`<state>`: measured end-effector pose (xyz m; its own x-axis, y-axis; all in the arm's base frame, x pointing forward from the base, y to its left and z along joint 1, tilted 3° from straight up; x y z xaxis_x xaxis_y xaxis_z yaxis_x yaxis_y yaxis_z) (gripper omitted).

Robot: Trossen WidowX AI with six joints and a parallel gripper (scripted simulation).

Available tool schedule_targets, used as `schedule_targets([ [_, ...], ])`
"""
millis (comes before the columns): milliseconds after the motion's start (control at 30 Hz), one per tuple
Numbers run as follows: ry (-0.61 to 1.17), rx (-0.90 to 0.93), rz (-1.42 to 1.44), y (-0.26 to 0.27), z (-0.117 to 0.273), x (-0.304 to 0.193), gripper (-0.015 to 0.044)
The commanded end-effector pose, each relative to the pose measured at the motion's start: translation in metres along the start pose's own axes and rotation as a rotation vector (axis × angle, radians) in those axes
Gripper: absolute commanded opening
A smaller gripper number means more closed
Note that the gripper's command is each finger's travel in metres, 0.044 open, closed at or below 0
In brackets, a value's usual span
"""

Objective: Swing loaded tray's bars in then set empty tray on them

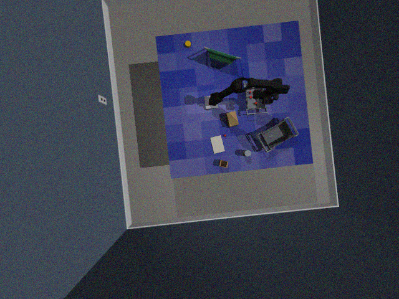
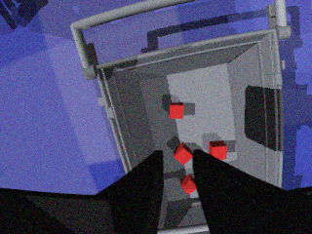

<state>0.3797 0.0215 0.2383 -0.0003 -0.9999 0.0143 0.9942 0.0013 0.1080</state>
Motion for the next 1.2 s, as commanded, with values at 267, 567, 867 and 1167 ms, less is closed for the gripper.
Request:
schedule_targets([
  [267, -0.023, -0.014, -1.378, -0.003, -0.024, 0.103, 0.0083],
  [567, -0.024, -0.014, -1.387, -0.003, -0.024, 0.104, 0.0083],
  [867, -0.024, -0.014, -1.387, -0.003, -0.024, 0.104, 0.0083],
  [1167, -0.024, -0.014, -1.387, -0.002, -0.042, 0.104, 0.0083],
])
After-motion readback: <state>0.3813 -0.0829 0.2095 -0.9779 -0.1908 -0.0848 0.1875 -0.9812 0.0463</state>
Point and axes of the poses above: the point midway between the two fingers, 35 mm back from their tips, its own z axis back along the fingers, its own y axis across the jaws, x = y × z, the point moved 7 cm from there along z, back along the fingers, and after that the axes turned 1 degree about z, right-handed, at the moved point
